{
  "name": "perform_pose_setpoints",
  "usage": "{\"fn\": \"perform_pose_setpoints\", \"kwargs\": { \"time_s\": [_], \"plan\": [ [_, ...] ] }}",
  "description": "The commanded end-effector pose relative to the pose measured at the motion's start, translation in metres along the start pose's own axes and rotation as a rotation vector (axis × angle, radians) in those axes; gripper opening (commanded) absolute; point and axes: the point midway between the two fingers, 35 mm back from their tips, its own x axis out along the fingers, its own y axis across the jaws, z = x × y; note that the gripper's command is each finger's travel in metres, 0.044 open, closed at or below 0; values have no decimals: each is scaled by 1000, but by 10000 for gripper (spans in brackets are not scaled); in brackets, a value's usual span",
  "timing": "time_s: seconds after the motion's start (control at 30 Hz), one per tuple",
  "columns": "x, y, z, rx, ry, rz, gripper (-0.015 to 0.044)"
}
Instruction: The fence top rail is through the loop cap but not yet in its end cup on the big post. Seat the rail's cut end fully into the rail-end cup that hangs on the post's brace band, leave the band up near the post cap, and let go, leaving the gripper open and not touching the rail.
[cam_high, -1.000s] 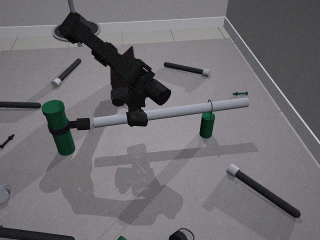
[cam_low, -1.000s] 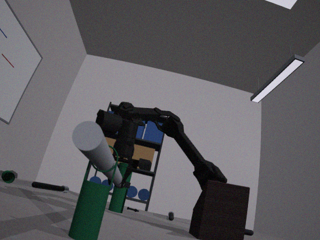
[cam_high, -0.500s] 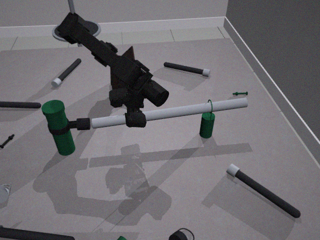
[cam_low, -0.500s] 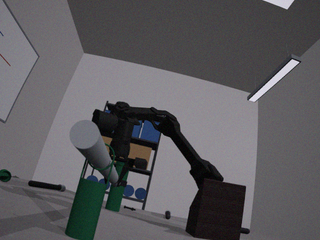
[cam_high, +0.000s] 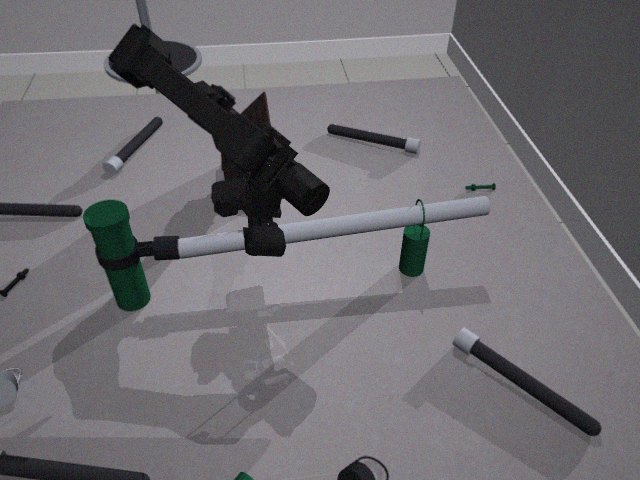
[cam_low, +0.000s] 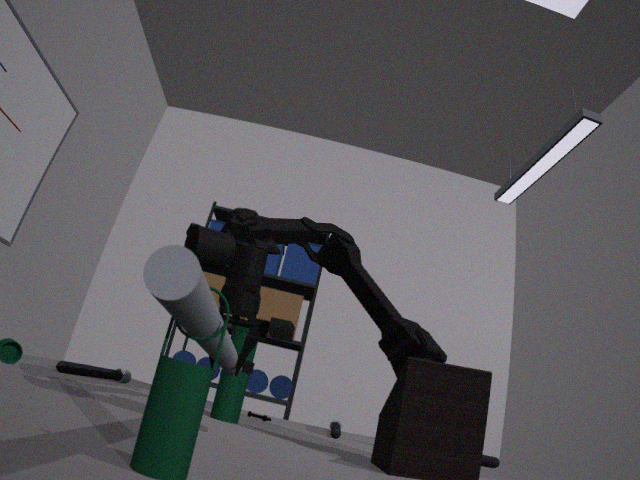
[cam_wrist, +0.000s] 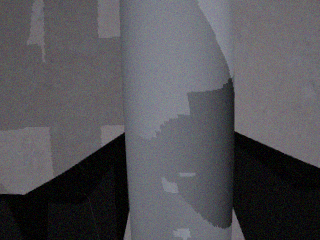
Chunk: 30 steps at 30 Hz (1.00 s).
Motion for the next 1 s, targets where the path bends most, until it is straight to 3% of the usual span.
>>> {"fn": "perform_pose_setpoints", "kwargs": {
  "time_s": [0.0,0.97],
  "plan": [
    [-3,1,6,-2,-10,12,0],
    [-2,0,3,-2,-12,1,0]
  ]
}}
